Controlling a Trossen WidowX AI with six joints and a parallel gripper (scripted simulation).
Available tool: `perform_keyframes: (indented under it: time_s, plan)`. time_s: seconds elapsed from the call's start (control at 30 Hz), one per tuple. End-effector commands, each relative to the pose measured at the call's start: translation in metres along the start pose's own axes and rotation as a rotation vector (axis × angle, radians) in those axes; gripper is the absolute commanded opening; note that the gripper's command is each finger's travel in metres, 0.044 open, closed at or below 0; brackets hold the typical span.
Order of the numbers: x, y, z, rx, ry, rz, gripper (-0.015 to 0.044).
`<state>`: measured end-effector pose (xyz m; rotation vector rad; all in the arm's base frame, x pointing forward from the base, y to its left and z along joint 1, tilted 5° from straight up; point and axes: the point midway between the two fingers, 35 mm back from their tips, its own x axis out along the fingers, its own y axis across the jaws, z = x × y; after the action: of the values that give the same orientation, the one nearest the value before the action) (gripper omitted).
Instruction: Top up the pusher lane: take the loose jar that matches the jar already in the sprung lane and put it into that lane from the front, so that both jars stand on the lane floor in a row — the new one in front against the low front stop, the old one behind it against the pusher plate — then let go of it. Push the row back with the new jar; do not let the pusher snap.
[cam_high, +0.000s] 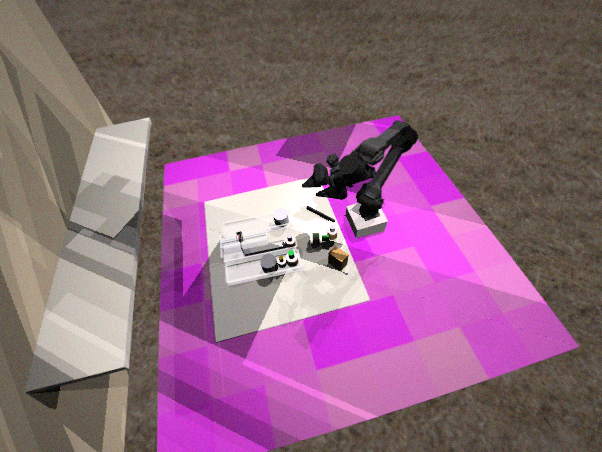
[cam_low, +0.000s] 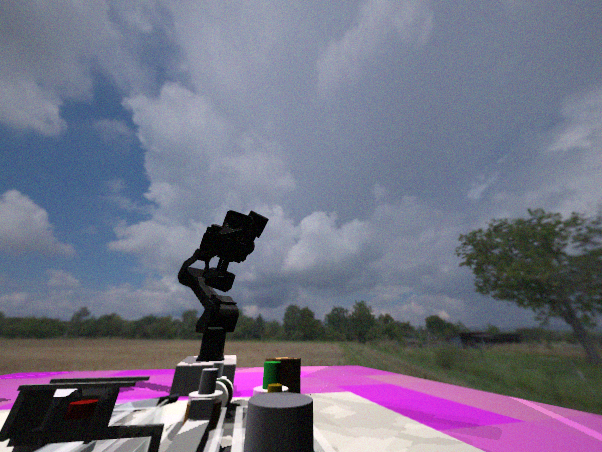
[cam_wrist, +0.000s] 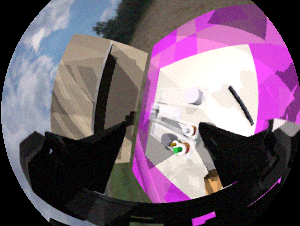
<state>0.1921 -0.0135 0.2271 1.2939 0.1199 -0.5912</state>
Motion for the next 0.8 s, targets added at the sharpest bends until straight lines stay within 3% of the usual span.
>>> perform_keyframes:
  time_s: [0.0, 0.17, 0.37, 0.77]
  plan:
    - [0.024, -0.069, -0.035, -0.908, 0.379, -0.395, 0.0440]
    - [0.021, -0.102, -0.046, -1.161, 0.676, -0.509, 0.0440]
    - [0.012, -0.124, -0.054, -1.364, 1.002, -0.509, 0.0440]
    - [0.013, -0.124, -0.058, -1.393, 1.053, -0.497, 0.0440]
